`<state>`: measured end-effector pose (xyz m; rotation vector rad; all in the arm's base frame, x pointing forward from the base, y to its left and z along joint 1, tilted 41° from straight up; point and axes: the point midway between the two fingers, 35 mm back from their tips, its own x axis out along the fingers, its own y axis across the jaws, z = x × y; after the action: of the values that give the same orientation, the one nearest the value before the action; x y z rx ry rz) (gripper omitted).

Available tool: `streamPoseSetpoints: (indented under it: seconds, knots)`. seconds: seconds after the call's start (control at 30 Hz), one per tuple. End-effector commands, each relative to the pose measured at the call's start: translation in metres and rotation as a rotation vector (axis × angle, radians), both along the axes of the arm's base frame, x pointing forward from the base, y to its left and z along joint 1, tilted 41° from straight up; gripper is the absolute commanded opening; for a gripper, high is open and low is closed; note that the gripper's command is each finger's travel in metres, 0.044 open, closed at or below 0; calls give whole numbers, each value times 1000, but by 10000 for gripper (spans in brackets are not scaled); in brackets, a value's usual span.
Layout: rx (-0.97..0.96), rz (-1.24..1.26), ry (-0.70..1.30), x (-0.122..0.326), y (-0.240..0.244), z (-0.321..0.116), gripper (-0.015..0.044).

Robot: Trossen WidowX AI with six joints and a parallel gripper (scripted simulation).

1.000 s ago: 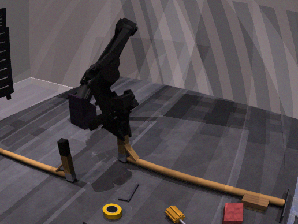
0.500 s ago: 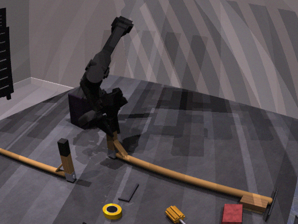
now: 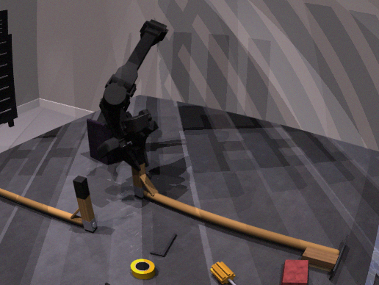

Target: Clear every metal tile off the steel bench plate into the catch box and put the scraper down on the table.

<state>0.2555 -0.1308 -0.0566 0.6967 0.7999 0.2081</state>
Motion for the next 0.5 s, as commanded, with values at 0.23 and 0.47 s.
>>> streamPoseSetpoints:
  seconds: [0.23,0.47]
  knots:
    - [-7,-2,-4,3,9,13,0]
    - [-7,-2,0,3,16,19,0]
